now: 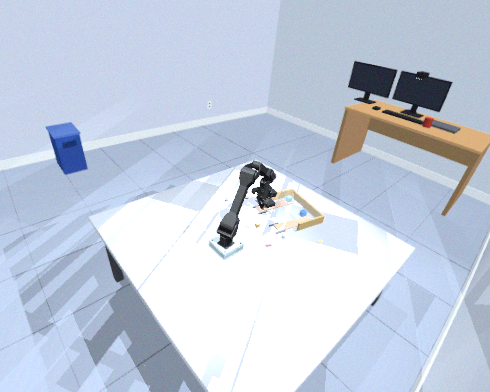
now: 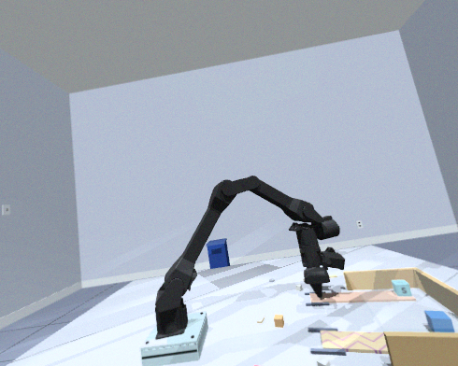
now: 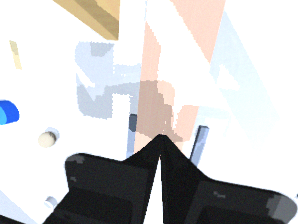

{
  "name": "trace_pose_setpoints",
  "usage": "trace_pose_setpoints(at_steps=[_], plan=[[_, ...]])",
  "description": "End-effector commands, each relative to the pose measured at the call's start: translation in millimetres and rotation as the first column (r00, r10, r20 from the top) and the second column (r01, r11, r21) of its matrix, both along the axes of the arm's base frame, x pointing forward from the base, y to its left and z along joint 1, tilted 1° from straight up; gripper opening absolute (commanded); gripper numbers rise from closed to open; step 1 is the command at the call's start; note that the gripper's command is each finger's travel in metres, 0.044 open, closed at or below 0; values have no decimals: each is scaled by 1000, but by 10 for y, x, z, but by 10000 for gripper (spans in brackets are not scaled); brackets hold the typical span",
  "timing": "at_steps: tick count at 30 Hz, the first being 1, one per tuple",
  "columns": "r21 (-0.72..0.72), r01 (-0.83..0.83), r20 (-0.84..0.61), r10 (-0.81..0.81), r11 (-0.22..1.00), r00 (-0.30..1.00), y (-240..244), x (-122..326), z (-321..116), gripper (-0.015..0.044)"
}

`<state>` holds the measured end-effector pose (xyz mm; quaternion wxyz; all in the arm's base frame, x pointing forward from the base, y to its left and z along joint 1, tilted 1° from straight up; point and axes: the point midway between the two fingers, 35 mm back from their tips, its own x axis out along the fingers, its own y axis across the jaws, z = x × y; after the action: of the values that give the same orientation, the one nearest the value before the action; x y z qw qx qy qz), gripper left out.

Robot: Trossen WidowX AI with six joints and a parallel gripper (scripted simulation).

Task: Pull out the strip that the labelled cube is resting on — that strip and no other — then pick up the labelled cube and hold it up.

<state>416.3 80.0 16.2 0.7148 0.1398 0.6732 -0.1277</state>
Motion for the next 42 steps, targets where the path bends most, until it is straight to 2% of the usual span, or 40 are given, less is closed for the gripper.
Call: trace_pose_setpoints(at_steps=[1, 42], plan=[[0, -5, -10, 5, 1000, 1000, 35, -66, -39, 0], [2, -5, -16, 5, 1000, 1000, 278, -663, -98, 0]])
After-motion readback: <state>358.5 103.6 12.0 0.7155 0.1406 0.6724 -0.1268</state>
